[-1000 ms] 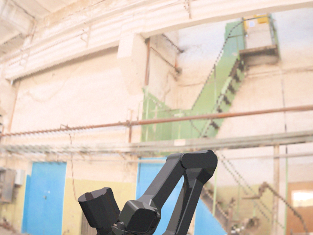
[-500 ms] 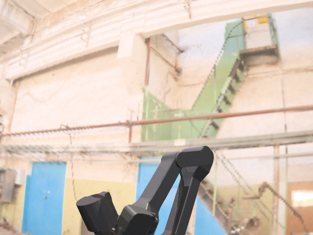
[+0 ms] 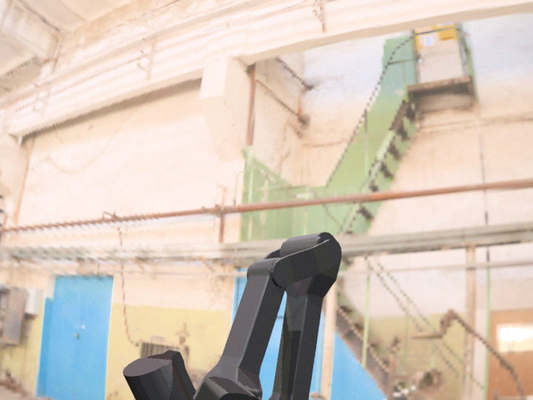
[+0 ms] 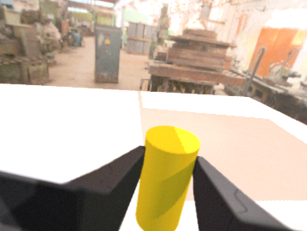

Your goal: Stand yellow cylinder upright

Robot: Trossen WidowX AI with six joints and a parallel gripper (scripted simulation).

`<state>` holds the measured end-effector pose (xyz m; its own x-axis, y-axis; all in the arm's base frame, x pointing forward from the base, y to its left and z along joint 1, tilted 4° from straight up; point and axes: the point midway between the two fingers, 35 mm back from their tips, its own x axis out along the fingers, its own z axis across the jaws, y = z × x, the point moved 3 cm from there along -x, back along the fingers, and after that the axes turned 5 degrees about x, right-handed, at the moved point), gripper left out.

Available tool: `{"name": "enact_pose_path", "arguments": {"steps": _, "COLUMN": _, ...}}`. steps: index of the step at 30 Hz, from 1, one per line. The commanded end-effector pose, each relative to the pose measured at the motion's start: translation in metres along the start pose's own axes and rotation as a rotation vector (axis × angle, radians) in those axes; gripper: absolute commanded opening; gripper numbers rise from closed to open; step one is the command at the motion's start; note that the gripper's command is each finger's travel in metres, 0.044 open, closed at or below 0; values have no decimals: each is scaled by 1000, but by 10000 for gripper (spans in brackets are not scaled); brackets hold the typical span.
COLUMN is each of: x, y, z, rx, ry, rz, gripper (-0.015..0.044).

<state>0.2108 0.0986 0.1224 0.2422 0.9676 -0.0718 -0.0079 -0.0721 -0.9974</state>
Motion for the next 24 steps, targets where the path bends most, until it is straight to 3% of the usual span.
{"name": "enact_pose_path", "arguments": {"steps": 1, "x": 1, "y": 9, "z": 0, "rx": 9, "ry": -5, "rz": -2, "gripper": 105}}
{"name": "enact_pose_path", "arguments": {"steps": 24, "x": 3, "y": 49, "z": 6, "rx": 11, "ry": -6, "rz": -2, "gripper": 105}}
